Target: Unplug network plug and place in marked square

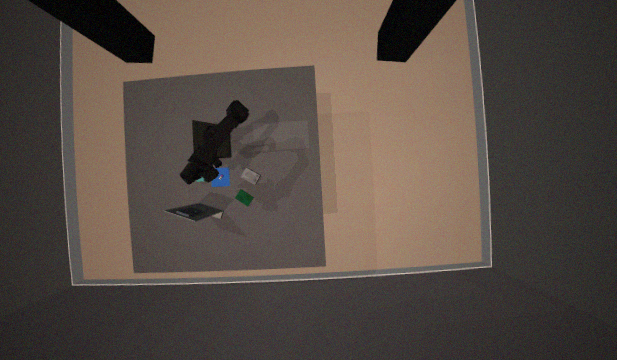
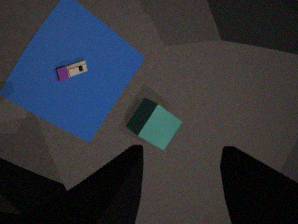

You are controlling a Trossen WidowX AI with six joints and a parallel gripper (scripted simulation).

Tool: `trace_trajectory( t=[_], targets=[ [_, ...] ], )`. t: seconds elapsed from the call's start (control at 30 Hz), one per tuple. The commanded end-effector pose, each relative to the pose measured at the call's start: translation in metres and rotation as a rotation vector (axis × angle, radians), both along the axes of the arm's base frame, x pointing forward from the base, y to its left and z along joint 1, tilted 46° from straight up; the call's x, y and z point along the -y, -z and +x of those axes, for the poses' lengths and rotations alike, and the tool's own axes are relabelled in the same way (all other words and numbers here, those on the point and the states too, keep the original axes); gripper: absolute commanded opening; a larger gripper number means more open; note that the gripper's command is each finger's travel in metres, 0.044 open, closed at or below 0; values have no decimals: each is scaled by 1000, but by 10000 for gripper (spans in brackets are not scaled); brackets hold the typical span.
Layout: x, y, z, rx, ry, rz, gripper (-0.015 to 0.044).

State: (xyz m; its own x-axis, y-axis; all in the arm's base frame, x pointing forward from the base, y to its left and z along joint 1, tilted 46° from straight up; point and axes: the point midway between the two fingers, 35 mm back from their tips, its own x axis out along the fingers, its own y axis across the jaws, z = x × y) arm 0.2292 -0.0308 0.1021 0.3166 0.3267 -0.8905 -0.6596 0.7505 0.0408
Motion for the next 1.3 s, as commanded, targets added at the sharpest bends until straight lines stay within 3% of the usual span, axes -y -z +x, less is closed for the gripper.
trace_trajectory(
  t=[0.0,0.33,0.7,1.27],
  targets=[
    [11,-12,1,7,-3,2,156],
    [28,-30,0,12,-2,5,156],
    [28,-30,0,12,-2,5,440],
    [28,-30,0,12,-2,5,440]
  ],
)
